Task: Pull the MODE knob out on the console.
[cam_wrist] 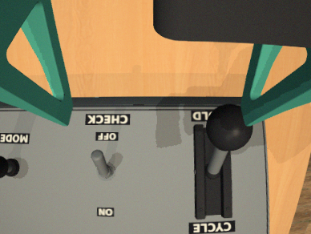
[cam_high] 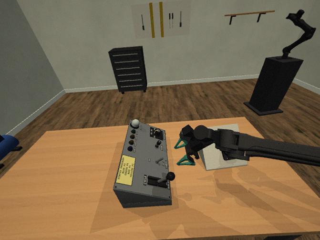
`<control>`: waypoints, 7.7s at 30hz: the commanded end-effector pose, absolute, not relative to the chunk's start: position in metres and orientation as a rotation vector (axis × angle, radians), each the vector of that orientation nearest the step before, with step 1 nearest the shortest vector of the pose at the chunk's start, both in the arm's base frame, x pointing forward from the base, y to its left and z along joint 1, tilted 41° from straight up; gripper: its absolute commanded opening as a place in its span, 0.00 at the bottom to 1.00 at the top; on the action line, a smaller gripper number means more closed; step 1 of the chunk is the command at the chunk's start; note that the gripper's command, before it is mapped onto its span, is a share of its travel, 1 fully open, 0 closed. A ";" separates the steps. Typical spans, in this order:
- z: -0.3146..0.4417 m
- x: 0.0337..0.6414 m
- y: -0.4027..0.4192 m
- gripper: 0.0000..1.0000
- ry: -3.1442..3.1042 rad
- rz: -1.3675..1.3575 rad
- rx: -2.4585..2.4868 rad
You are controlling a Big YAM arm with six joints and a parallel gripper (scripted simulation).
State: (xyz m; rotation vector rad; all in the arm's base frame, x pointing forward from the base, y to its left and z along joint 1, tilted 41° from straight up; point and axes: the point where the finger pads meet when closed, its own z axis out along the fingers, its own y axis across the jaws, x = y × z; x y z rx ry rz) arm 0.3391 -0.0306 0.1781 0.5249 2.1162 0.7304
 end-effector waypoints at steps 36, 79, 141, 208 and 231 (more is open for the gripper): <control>0.195 0.368 -0.072 1.00 2.076 0.665 0.469; 0.041 0.337 -0.236 1.00 2.082 0.656 0.450; 0.041 0.337 -0.236 1.00 2.082 0.656 0.450; 0.041 0.337 -0.236 1.00 2.082 0.656 0.450; 0.041 0.337 -0.236 1.00 2.082 0.656 0.450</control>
